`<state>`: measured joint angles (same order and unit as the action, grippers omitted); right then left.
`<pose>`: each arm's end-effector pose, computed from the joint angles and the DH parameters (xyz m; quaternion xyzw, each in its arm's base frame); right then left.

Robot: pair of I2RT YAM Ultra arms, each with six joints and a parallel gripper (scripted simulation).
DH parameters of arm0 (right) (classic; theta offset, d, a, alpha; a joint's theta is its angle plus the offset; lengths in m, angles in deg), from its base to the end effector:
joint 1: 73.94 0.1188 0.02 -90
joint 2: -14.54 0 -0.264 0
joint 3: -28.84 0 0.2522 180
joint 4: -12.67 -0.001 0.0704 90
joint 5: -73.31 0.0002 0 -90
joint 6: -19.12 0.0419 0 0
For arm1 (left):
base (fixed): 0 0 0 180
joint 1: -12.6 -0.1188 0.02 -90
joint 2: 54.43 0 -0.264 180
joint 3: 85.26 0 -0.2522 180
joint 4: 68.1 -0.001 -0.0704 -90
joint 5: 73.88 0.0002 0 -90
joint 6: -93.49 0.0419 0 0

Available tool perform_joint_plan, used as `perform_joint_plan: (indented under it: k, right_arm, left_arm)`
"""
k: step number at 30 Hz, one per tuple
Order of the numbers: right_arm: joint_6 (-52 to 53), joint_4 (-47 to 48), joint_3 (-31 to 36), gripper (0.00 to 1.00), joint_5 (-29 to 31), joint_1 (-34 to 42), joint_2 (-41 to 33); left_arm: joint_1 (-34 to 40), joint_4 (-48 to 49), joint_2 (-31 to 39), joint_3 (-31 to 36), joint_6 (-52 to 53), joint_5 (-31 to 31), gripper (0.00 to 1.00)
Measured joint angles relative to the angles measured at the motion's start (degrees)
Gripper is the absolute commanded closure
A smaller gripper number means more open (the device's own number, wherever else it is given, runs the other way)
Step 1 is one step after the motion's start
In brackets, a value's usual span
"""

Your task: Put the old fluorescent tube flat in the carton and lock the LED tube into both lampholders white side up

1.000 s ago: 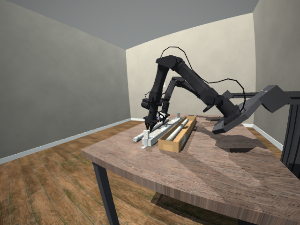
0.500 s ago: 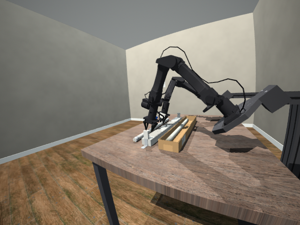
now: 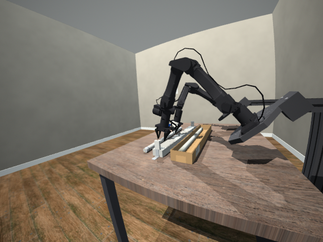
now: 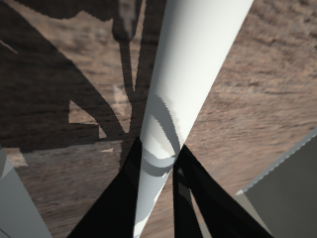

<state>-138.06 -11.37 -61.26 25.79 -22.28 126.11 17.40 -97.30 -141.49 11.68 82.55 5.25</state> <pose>0.2836 0.3145 0.1996 -0.6729 0.5570 -0.3799 0.3043 0.3508 -0.0205 0.3036 0.5516 0.6816 0.3522 0.3272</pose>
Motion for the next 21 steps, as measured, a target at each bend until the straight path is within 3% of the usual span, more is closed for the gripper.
perform_joint_plan:
  k: [10,21]
  right_arm:
    - [0.00,0.00,0.00,0.89,0.00,0.00,0.00]
    - [0.00,-0.02,0.00,0.89,0.00,0.00,0.00]
  left_arm:
    - [1.44,-3.87,7.04,1.36,-0.63,-0.94,0.51]
    - [1.53,-3.30,7.37,2.12,-0.70,-0.94,0.51]
